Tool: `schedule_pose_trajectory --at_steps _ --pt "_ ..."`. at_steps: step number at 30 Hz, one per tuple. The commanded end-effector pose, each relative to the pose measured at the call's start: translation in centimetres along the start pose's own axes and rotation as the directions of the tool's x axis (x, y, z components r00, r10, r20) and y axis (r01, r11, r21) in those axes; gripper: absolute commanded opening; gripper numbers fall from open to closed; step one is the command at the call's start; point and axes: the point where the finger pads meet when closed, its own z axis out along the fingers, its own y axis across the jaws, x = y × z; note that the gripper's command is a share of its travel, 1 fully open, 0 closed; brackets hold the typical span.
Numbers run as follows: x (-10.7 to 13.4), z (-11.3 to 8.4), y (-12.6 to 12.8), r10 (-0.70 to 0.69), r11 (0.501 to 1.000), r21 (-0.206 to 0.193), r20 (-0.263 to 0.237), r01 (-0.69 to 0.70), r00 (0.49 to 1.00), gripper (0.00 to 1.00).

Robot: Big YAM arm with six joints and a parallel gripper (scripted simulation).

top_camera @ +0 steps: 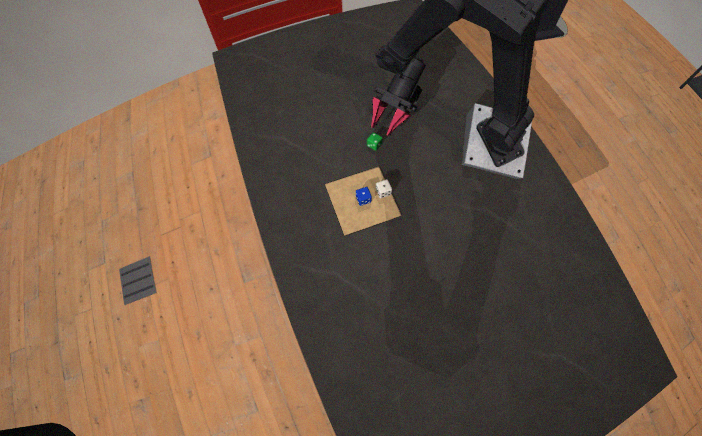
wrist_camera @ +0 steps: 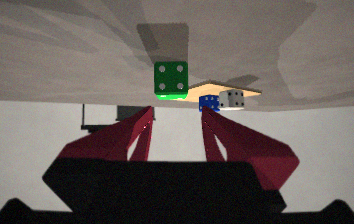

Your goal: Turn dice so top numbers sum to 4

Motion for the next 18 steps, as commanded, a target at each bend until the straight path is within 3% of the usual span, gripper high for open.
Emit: schedule_pose_trajectory --at_steps 1,13,18 --pt "1.6 -1.4 2.2 -0.074 0.997 -0.031 0.009 0.074 0.997 0.45" --pt "5.4 -4.6 2.1 -0.078 0.996 -0.032 0.013 0.078 0.997 0.45" --pt "5.0 -4.6 2.0 -0.050 0.999 -0.023 0.006 0.050 0.999 0.45"
